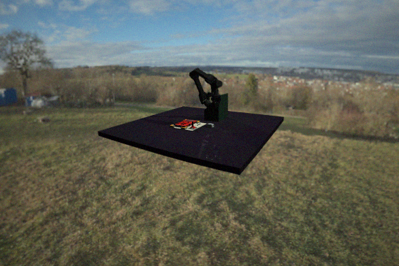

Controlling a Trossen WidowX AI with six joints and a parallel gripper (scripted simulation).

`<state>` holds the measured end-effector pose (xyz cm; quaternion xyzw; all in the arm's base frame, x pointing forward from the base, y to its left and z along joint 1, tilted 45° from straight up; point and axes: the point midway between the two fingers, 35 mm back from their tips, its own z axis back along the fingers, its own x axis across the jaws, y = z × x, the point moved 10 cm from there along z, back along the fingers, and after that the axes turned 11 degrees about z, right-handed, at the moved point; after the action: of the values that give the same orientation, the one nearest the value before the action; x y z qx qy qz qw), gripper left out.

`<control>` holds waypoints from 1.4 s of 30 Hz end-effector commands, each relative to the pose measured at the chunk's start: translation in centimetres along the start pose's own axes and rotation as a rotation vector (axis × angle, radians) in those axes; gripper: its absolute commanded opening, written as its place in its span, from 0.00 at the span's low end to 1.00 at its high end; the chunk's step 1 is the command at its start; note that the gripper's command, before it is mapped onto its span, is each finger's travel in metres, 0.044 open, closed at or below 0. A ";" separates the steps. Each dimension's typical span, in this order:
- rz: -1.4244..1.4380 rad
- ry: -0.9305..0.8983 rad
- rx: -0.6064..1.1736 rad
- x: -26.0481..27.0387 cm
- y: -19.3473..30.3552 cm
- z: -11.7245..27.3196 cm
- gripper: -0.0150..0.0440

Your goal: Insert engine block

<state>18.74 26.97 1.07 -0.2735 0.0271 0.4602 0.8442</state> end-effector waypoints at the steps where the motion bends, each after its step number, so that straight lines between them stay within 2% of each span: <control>1: -0.112 0.039 -0.019 -0.1 -0.7 -1.1 1.00; 21: -0.730 0.215 -0.148 -1.5 -4.3 -6.9 1.00; 26: -0.749 0.220 -0.153 -1.6 -4.5 -7.4 1.00; 30: -0.749 0.221 -0.155 -2.5 -4.7 -10.5 1.00; 42: -0.749 0.221 -0.156 -3.1 -5.0 -12.3 1.00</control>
<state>23.42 16.81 -5.94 -0.3726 -0.0189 0.0854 0.9238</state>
